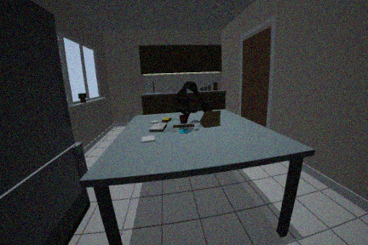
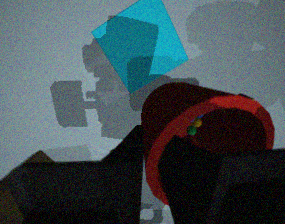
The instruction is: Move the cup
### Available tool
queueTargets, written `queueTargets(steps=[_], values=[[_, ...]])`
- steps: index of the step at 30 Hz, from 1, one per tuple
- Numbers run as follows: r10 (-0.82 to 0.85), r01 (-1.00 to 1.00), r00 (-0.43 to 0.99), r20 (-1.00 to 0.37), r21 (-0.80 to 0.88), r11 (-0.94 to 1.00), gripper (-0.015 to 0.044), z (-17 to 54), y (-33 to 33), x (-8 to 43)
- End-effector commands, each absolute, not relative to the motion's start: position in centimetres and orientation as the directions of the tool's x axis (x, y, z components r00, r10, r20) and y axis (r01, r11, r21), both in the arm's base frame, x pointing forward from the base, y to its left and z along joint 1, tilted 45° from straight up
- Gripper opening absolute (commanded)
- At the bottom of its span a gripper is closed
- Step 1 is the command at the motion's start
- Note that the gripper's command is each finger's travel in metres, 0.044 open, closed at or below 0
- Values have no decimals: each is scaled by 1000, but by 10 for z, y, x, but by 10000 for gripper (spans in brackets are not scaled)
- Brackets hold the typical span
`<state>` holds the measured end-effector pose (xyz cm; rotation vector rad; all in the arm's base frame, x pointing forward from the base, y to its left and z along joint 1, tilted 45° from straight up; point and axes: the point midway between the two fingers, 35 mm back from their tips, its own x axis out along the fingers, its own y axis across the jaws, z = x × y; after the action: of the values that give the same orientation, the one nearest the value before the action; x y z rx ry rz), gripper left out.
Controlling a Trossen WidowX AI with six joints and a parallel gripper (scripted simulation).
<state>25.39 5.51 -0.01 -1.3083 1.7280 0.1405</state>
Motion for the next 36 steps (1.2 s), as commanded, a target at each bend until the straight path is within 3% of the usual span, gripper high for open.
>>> queueTargets(steps=[1, 36], values=[[-694, -800, 0, -720, -416, 431, 0, -7, 62, 256], [-692, -800, 2, -722, -416, 433, 0, -48, 99, 268]])
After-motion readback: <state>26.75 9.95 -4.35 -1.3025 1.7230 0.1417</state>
